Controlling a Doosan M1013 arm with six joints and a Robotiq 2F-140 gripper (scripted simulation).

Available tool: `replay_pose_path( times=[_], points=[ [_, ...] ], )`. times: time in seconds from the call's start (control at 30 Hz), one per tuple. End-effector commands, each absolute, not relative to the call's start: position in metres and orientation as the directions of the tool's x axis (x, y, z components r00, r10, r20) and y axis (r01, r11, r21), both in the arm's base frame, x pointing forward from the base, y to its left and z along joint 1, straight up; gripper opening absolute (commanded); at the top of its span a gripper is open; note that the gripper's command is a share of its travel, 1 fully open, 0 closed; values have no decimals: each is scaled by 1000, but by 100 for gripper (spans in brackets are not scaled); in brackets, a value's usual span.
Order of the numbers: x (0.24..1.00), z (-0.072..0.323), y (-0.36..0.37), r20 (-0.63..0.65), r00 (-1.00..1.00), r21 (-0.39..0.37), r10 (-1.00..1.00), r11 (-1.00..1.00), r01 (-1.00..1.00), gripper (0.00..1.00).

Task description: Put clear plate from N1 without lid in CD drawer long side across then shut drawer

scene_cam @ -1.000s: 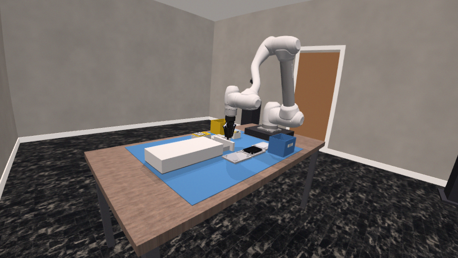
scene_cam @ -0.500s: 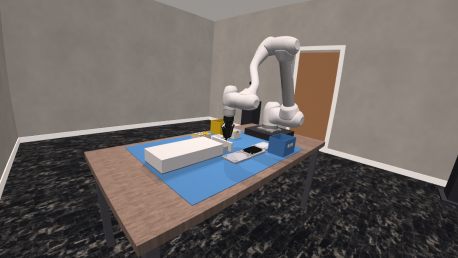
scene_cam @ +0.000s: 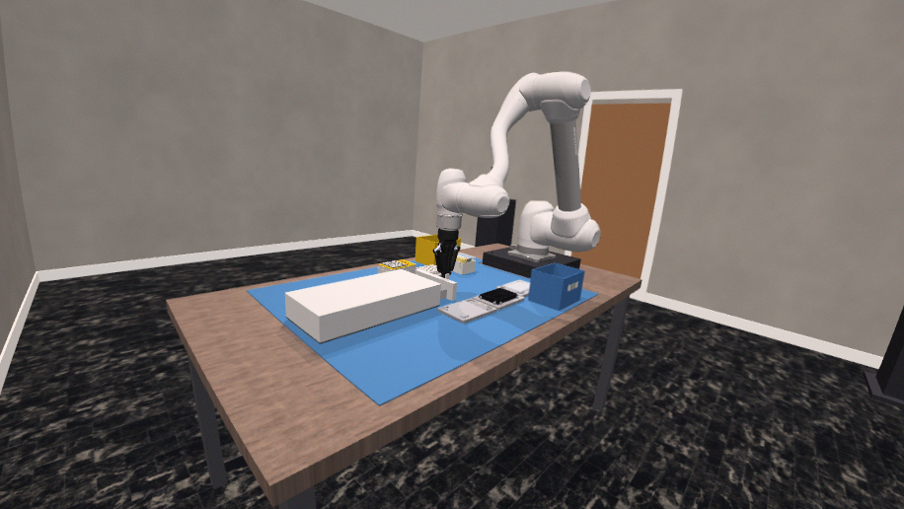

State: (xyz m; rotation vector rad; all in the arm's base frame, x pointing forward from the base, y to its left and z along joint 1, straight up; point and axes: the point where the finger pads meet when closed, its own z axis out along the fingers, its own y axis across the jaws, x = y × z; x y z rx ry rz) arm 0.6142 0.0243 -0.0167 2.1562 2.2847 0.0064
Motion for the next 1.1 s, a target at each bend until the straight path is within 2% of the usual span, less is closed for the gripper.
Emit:
replay_pose_path(
  times=[0.0,1.07],
  points=[
    [618,-17,25,3,-58,3,998,58,998,0],
    [654,-16,27,3,-58,3,998,58,998,0]
  ],
)
